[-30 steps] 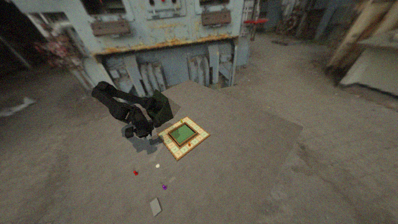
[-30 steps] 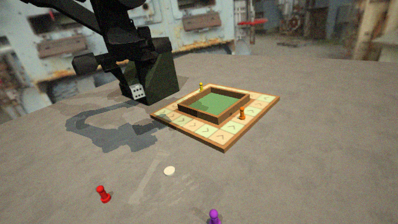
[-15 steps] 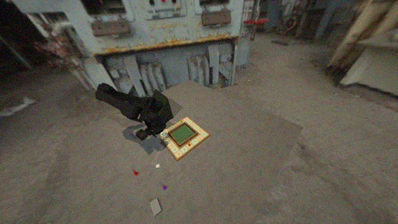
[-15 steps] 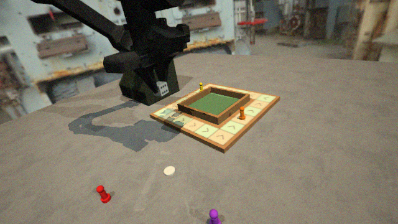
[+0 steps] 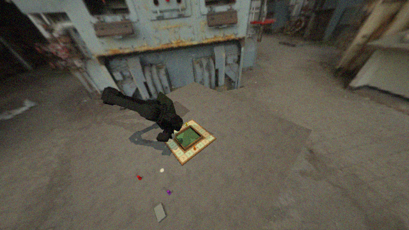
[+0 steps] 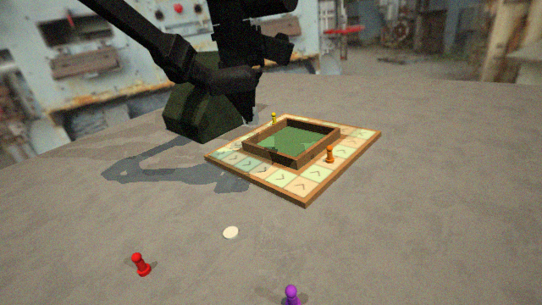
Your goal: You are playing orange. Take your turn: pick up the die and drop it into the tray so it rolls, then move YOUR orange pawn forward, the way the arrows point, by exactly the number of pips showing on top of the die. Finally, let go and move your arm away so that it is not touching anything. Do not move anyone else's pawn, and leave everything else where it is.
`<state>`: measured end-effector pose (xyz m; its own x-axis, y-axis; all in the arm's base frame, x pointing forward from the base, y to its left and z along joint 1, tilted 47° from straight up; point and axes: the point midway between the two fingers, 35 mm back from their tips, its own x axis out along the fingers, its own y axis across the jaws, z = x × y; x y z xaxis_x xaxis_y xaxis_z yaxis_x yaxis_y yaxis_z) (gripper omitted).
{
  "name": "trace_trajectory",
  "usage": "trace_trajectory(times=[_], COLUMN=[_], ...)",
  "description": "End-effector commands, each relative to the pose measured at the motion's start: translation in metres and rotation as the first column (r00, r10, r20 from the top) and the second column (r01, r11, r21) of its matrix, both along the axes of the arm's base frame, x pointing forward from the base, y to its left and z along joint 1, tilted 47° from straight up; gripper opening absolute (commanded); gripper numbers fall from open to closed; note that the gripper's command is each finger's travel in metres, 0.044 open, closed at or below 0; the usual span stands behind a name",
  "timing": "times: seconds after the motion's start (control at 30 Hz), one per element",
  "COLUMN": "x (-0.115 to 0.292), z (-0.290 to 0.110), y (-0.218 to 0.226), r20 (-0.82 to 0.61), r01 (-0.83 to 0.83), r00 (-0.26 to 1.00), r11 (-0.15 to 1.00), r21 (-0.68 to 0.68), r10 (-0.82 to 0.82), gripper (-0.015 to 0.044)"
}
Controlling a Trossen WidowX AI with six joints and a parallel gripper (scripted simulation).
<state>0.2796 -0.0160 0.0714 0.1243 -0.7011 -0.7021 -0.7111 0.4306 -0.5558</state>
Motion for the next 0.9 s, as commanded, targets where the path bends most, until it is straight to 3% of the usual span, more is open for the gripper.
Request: trace_trajectory(times=[0.0,0.33,0.73,0.87], x=[0.001,0.0,-0.008,-0.009], z=[-0.012,-0.045,-0.085,-0.09], y=[0.009,0.03,0.053,0.055], r20=[-0.083,-0.32,-0.571,-0.597], r01=[-0.083,-0.32,-0.565,-0.591], r00=[0.993,0.898,0.653,0.615], r11=[0.997,0.948,0.822,0.802], r21=[-0.006,-0.002,0.069,0.083], r10=[0.083,0.302,0.498,0.515], gripper=[0.0,0.0,0.0,0.0])
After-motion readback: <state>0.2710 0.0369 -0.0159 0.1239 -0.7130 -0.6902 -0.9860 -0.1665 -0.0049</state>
